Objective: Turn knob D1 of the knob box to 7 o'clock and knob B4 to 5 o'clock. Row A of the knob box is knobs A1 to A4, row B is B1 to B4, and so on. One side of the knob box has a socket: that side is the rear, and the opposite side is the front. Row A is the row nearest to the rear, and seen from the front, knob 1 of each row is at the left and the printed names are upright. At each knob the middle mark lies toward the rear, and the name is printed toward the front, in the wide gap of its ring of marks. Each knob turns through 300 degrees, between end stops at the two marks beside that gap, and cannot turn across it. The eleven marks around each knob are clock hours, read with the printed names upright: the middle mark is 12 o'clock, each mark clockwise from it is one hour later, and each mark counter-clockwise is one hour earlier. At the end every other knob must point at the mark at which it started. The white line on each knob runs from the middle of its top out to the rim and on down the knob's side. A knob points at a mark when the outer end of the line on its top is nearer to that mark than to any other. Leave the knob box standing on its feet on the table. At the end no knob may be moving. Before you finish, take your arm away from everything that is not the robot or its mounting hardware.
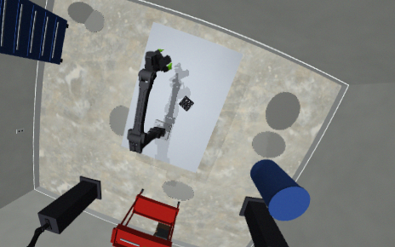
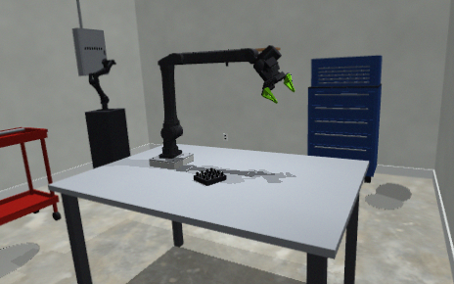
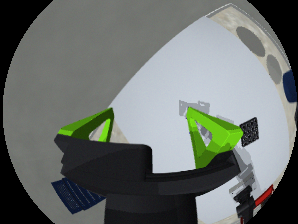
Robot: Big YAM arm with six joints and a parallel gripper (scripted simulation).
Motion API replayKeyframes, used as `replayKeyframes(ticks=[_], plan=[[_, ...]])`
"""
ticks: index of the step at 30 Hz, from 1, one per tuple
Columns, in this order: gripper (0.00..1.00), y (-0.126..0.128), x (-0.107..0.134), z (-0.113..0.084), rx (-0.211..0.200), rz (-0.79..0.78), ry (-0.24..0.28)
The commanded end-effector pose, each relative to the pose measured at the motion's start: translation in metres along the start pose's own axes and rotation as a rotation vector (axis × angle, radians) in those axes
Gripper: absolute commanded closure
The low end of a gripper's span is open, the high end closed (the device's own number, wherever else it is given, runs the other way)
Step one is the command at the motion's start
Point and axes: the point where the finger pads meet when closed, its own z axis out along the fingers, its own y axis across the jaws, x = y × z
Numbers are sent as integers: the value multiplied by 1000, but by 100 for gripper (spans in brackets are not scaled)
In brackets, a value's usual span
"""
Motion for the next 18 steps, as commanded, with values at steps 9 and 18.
replayKeyframes(ticks=[9,18], plan=[[0,3,-4,-6,-10,2,-9],[0,34,-41,-50,-101,19,-88]])
